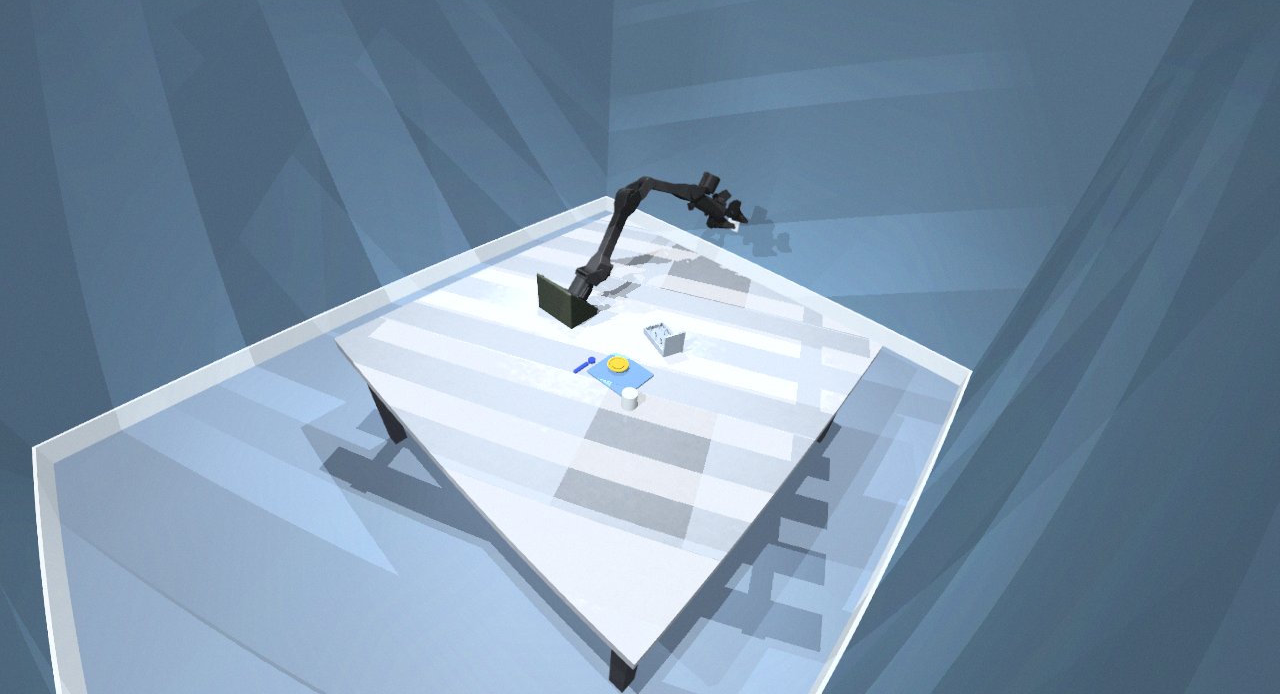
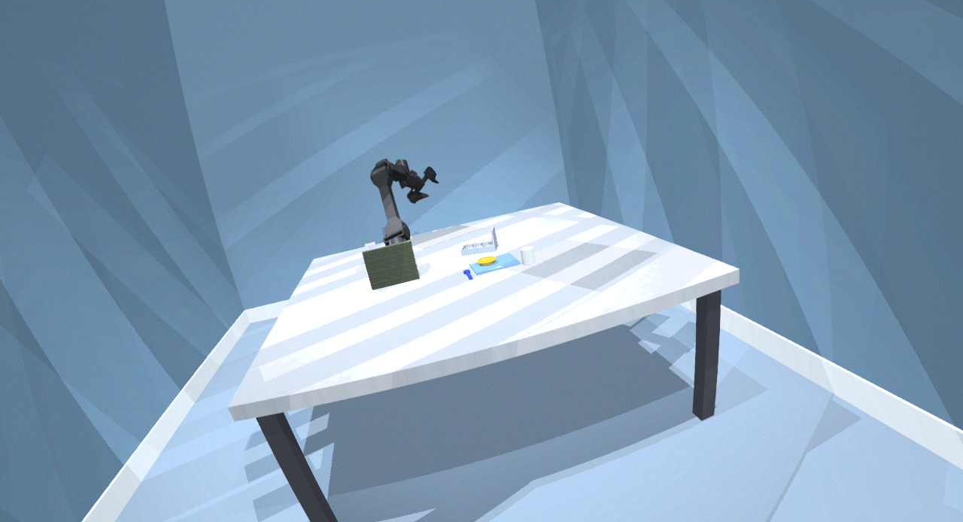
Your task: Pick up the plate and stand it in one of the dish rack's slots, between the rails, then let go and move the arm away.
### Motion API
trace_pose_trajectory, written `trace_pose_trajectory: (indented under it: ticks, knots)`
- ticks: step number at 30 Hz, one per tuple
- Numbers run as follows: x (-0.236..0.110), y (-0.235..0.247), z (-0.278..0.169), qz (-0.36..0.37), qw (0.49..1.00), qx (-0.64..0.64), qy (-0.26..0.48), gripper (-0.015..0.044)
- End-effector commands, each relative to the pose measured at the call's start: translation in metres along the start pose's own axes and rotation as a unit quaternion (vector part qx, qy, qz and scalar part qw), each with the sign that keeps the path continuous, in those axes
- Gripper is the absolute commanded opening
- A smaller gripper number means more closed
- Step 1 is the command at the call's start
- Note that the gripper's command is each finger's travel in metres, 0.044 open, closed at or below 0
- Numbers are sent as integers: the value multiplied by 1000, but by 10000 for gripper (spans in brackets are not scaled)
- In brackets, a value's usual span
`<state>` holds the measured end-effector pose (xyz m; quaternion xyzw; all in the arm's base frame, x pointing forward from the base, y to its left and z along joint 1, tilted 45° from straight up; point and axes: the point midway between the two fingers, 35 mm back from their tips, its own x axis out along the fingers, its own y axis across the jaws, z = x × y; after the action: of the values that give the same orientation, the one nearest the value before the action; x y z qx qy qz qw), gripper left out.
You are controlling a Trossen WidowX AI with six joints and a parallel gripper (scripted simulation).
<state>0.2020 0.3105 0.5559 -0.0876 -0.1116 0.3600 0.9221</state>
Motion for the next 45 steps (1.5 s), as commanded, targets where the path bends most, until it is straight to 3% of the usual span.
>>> trace_pose_trajectory:
  ticks: [1, 14, 23, 34, 45]
  knots:
    - [17, -11, -29, -11, 999, -29, 37, 400]
    - [58, -69, -138, -32, 982, -66, 175, 400]
    - [59, -123, -230, -35, 949, -81, 303, 400]
    - [19, -195, -324, -64, 893, -48, 443, 400]
    - [-42, -247, -408, -55, 828, 21, 557, 400]
